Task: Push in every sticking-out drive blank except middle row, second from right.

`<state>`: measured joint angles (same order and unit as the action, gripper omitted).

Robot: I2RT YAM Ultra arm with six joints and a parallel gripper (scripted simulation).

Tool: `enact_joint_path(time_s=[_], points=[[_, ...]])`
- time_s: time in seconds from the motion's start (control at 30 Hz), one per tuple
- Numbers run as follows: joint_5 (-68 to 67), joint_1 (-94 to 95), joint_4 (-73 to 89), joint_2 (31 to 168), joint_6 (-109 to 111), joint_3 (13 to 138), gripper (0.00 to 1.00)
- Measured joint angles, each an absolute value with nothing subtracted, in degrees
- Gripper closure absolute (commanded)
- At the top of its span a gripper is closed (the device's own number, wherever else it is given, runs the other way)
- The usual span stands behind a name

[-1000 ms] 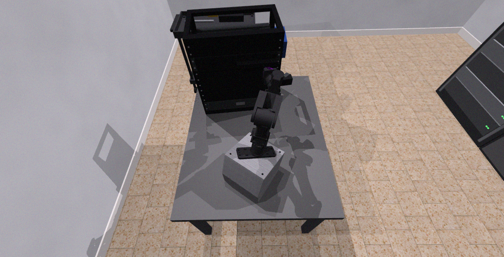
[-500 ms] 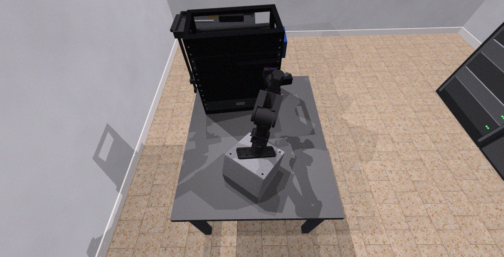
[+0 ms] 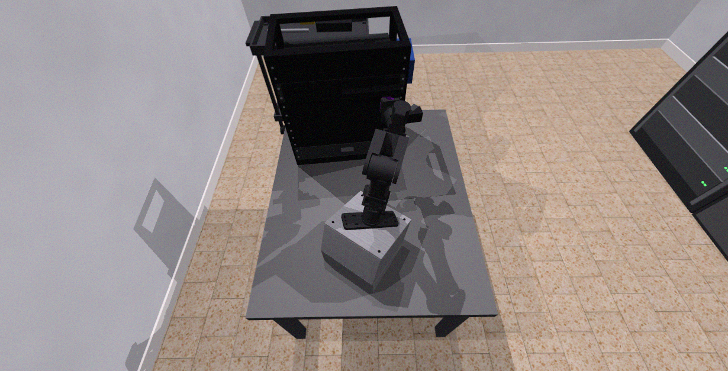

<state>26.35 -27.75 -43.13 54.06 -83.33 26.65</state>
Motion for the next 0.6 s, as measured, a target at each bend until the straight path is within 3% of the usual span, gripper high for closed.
enact_joint_path(time_s=[0.6], points=[[26.98,-27.92,-43.48,54.87,-83.35,27.11,1.0]])
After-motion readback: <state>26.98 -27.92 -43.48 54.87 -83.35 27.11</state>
